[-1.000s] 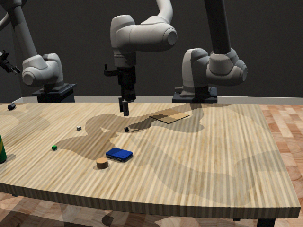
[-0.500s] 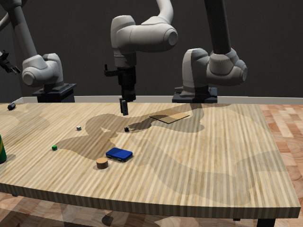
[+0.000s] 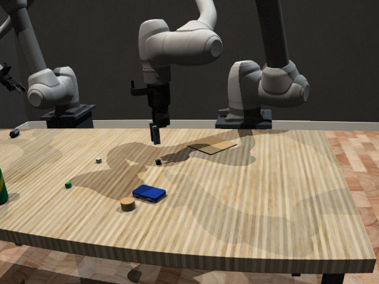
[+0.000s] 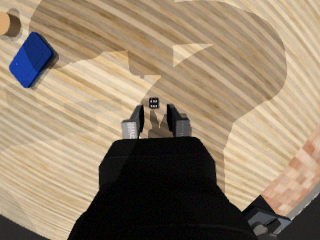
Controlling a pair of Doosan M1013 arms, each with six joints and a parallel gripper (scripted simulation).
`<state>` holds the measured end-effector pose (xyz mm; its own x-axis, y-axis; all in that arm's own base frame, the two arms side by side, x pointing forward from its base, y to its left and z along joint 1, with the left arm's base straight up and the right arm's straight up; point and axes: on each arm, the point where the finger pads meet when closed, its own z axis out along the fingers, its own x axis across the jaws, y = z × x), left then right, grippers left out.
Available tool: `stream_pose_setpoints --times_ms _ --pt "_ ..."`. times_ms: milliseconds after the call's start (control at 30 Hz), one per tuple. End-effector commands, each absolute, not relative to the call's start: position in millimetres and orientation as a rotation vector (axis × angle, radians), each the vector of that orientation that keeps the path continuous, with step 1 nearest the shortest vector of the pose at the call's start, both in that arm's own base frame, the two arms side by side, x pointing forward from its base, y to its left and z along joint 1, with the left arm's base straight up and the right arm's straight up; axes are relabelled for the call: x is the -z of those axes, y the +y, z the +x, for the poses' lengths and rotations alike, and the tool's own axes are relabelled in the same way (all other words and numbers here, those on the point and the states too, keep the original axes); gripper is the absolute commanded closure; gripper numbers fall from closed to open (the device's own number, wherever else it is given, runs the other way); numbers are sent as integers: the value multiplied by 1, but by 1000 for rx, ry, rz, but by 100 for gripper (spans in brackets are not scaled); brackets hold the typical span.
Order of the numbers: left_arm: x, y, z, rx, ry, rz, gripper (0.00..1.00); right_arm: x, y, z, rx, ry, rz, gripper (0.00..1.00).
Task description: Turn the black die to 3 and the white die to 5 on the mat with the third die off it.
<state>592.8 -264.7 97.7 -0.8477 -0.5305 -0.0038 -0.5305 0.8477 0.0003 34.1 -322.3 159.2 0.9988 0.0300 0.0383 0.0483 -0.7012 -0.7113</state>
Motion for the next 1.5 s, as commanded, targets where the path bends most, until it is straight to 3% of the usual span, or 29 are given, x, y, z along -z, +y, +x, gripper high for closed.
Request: stream_pose_setpoints --times_ms 0,1467 --pt "-94 -263 593 -1 3019 -868 36 -159 -323 32 28 -57 -2356 0" --pt "-45 -263 594 0 3028 -837 36 -159 -323 32 28 -57 -2356 0"
